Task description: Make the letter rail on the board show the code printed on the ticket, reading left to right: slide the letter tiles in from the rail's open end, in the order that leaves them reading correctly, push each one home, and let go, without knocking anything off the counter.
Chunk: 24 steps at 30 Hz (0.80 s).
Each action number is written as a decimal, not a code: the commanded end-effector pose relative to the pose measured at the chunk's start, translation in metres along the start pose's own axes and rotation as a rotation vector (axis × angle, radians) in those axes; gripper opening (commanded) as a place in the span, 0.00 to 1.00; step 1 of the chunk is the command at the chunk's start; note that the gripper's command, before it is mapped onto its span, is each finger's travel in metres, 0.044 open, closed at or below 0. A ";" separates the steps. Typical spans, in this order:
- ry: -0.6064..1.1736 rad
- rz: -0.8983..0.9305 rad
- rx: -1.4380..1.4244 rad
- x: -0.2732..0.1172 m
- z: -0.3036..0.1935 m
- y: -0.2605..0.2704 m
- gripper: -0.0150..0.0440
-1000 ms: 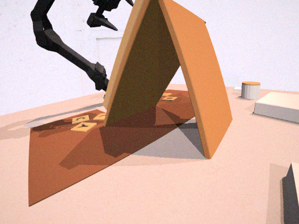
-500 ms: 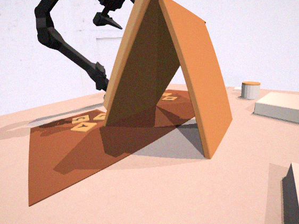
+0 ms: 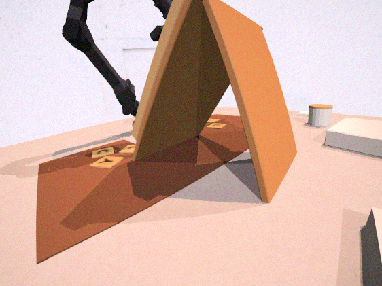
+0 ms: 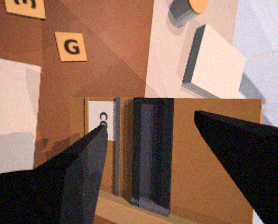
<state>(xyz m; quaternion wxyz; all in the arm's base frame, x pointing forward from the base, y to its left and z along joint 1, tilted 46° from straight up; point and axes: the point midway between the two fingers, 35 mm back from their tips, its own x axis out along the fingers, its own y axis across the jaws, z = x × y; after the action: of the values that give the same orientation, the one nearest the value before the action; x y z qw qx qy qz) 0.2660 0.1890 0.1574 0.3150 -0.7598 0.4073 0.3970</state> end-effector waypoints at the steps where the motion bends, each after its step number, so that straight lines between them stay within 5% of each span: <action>1: 0.044 0.131 0.014 0.060 0.034 0.008 0.83; 14: 0.229 0.428 0.071 0.216 0.093 0.085 0.83; 24: 0.246 0.444 0.072 0.226 0.095 0.093 0.83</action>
<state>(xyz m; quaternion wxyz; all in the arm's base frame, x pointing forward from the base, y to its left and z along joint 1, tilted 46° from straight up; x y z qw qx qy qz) 0.2303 0.1373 -0.0971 0.1904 -0.6813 0.6141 0.3499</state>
